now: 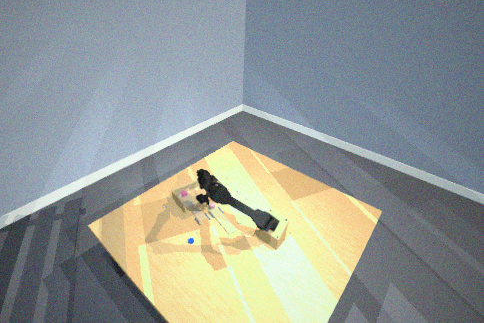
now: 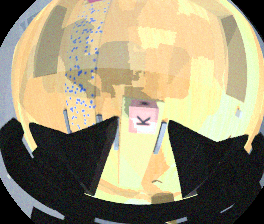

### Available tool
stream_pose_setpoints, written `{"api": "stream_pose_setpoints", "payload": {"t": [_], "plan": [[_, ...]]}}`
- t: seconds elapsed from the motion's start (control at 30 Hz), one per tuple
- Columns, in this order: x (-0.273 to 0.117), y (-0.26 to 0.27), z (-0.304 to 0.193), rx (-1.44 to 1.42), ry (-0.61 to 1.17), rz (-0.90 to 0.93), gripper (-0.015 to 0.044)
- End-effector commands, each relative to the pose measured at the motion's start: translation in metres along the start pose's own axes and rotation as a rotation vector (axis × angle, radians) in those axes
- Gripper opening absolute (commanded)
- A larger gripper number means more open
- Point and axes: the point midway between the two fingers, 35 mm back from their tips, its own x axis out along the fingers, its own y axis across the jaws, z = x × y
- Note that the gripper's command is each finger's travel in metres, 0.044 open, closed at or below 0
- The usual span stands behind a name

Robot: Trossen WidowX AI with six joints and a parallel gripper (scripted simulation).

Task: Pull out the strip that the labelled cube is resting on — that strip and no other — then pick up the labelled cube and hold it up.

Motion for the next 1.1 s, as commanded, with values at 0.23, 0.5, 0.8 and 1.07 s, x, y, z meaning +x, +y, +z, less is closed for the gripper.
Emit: {"api": "stream_pose_setpoints", "payload": {"t": [0.23, 0.5, 0.8, 1.07], "plan": [[0.018, 0.000, -0.001, 0.006, -0.001, 0.001, 0.0250], [0.030, 0.000, -0.002, 0.006, 0.000, 0.002, 0.0250], [0.028, 0.000, -0.002, 0.000, 0.002, -0.002, 0.0125], [0.026, -0.001, -0.004, 0.000, 0.002, -0.002, 0.0000]]}}
